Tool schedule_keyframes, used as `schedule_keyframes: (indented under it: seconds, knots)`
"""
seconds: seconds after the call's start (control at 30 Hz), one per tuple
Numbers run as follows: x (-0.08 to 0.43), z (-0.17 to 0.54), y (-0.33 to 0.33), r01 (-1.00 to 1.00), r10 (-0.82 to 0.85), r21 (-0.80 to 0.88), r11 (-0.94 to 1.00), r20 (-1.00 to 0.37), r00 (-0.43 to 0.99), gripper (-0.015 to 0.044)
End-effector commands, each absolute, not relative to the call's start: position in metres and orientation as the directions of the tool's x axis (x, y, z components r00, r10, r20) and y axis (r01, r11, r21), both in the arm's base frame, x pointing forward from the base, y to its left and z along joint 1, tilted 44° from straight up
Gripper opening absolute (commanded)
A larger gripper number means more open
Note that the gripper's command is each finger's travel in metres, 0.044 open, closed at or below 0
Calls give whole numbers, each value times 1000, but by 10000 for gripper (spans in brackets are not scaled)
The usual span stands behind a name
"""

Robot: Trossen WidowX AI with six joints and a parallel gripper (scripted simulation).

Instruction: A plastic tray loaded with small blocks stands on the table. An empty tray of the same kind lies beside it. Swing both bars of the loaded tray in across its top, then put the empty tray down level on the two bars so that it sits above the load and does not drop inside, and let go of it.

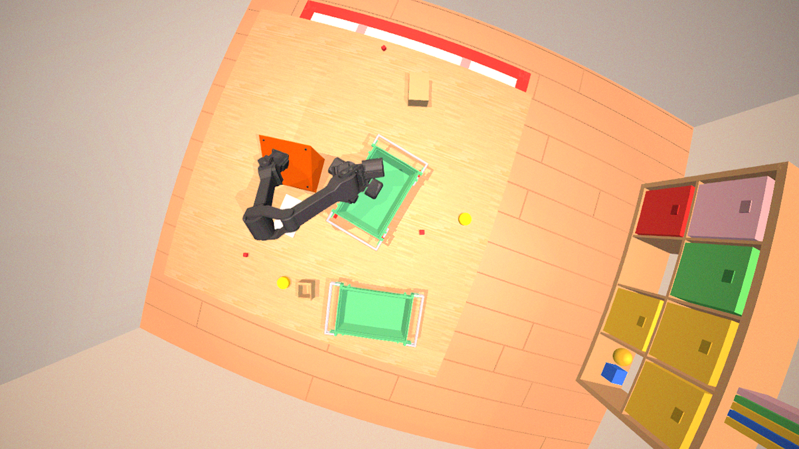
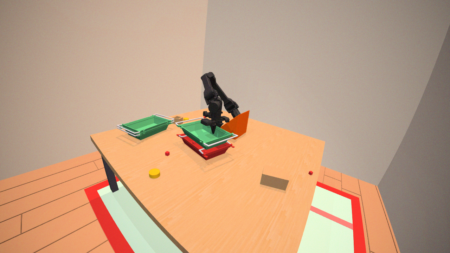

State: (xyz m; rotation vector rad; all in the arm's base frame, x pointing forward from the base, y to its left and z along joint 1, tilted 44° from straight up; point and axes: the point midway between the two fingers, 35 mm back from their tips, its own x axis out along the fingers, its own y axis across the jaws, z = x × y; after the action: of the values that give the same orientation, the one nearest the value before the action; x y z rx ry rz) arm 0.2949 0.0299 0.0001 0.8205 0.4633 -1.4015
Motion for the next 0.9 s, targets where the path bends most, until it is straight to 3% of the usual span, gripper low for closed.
schedule_keyframes:
  seconds: [0.0,0.53,0.87]
  knots:
    - [290,-3,25,979,-678,201,-44,-726,119,0]
    - [290,-3,25,979,-678,201,-44,-726,119,0]
    - [290,-3,25,979,-678,201,-44,-726,119,147]
